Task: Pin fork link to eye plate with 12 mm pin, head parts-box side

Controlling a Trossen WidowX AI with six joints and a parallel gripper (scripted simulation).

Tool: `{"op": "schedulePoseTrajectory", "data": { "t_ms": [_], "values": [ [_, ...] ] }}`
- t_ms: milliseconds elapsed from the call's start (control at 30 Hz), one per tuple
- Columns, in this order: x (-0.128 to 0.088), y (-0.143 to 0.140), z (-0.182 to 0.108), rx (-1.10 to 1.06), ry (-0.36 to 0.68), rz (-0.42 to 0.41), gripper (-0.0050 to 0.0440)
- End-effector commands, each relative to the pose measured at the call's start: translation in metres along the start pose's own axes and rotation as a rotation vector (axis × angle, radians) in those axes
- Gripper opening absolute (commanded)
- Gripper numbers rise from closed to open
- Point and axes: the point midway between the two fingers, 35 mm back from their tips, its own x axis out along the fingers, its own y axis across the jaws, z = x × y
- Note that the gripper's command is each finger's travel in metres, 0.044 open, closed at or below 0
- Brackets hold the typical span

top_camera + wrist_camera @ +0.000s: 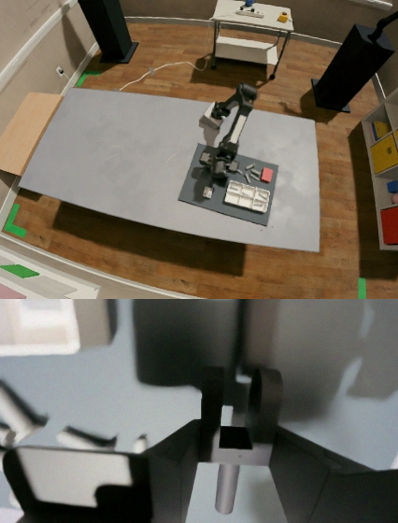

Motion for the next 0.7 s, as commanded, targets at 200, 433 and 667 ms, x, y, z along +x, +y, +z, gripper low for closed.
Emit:
{"op": "schedulePoseTrajectory", "data": {
  "t_ms": [200,433,667],
  "values": [
    [-0.0104,-0.0046,0.0214,-0.039,-0.035,0.017,-0.0050],
    [-0.0111,-0.0048,0.0218,-0.035,-0.038,0.016,-0.0050],
    [-0.0111,-0.0048,0.0218,-0.036,-0.038,0.016,-0.0050]
  ]
}}
